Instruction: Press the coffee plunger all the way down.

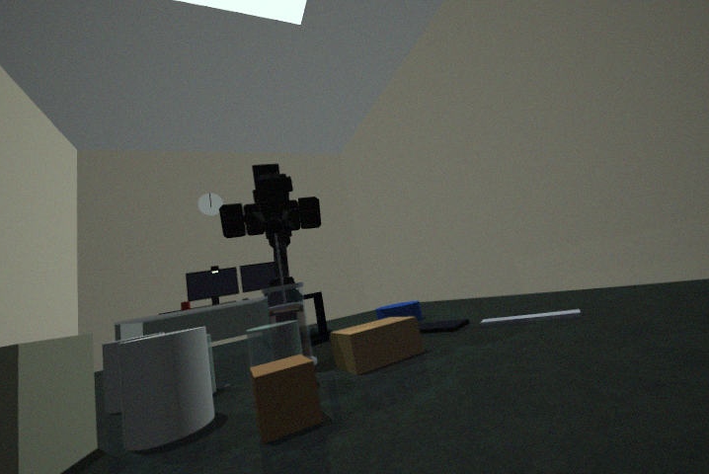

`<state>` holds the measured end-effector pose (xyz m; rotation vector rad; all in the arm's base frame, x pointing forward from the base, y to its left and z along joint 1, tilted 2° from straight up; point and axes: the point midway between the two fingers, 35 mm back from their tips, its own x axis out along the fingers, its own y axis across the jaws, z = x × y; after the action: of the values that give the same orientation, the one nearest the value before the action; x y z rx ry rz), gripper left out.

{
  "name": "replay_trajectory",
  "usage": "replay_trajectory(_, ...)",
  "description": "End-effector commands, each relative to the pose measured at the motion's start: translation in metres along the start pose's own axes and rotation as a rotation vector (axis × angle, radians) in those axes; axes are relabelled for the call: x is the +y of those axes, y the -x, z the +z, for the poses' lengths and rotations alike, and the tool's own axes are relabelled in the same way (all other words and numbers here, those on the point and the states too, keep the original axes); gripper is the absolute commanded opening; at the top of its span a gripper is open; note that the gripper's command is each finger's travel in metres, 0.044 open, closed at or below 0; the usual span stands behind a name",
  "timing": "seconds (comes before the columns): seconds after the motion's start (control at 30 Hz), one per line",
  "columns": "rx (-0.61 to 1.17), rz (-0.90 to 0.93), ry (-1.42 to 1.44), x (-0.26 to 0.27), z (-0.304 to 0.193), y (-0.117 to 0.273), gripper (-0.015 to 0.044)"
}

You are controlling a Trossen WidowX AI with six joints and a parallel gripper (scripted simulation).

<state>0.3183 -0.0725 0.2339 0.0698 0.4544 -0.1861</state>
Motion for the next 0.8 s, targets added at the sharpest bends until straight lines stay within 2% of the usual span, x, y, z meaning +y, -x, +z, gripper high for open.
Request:
replay_trajectory(0.0,0.061,-0.003,-0.009,-0.001,-0.025,-0.010,0.0113)
replay_trajectory(0.77,0.061,-0.003,-0.010,0.000,-0.057,-0.031,0.0113)
